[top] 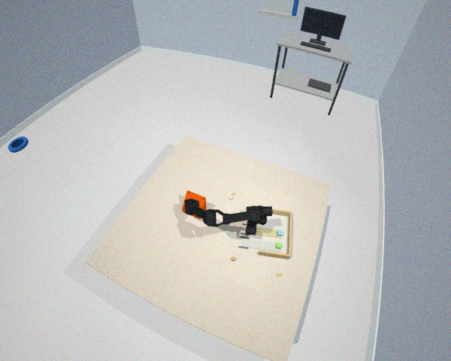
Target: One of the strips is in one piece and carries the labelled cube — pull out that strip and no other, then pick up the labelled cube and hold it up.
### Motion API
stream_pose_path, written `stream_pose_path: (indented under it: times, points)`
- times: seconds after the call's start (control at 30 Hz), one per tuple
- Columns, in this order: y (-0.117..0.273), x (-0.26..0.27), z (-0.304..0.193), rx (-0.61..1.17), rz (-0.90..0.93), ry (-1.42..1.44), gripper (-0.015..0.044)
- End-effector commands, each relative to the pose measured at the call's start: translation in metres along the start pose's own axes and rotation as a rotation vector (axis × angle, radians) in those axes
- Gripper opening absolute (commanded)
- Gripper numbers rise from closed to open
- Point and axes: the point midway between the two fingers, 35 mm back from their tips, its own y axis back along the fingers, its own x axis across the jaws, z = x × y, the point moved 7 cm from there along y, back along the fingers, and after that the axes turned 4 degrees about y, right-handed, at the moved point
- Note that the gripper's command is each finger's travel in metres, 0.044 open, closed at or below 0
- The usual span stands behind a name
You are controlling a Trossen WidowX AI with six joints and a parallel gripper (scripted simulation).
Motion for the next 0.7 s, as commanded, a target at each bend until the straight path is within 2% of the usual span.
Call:
stream_pose_path:
  times: [0.0, 0.67]
  points:
    - [-0.008, 0.001, -0.001, 0.006, -0.004, 0.01, 0.0]
    - [-0.038, -0.002, -0.002, 0.007, -0.008, 0.01, 0.0]
